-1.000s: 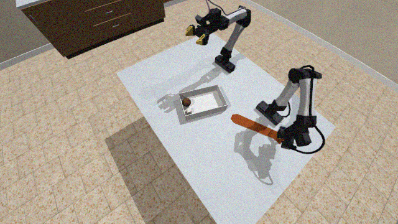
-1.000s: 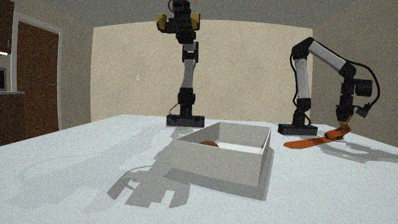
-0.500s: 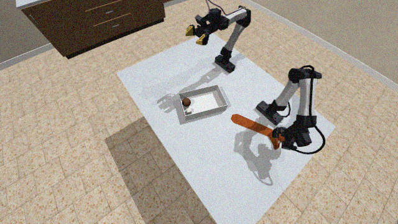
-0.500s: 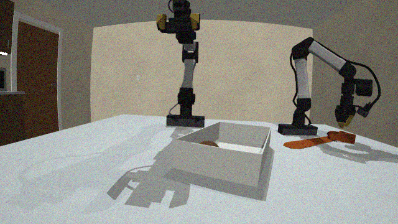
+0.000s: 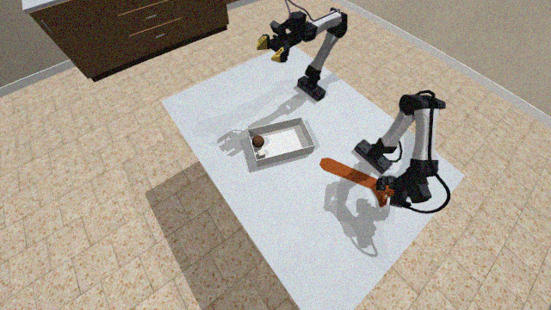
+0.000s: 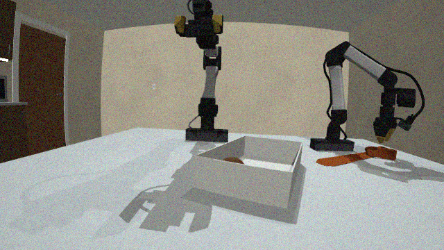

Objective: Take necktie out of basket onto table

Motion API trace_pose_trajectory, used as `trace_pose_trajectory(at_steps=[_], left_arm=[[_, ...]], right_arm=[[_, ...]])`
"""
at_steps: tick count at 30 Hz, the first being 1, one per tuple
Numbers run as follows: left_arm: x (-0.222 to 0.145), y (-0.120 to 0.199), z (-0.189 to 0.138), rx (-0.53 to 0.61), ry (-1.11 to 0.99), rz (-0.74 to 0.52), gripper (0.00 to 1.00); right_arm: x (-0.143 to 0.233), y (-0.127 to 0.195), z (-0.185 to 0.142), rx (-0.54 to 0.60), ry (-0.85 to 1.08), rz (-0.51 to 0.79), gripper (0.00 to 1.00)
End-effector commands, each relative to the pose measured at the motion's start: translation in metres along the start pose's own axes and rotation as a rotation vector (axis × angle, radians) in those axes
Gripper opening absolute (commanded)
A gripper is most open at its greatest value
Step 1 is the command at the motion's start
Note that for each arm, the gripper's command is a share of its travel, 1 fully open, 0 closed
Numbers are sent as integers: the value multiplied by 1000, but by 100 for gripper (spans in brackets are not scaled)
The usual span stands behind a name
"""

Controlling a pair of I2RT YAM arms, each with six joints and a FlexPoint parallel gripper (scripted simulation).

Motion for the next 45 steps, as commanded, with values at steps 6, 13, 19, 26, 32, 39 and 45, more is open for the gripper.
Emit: trace_pose_trajectory(at_steps=[6,13,19,26,32,39,45], left_arm=[[1,14,1,2,-8,6,100],[1,29,1,2,-8,6,100],[1,48,1,2,-8,6,100],[1,71,1,2,-8,6,100],[1,82,1,2,-8,6,100],[0,94,1,2,-8,6,100],[0,97,1,2,-8,6,100]], right_arm=[[0,0,0,0,0,0,100],[0,0,0,0,0,0,100],[0,0,0,0,0,0,100],[0,0,0,0,0,0,100],[0,0,0,0,0,0,100],[0,0,0,0,0,0,100],[0,0,0,0,0,0,100]])
Point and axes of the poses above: on each arm, the point where the finger pads meet when closed, its own y axis back along the fingers, its own x axis across the jaws, z = x × y, the point moved 7 cm from there along y, back along the fingers, and after that the axes turned 3 degrees about y, right-handed, at the moved point
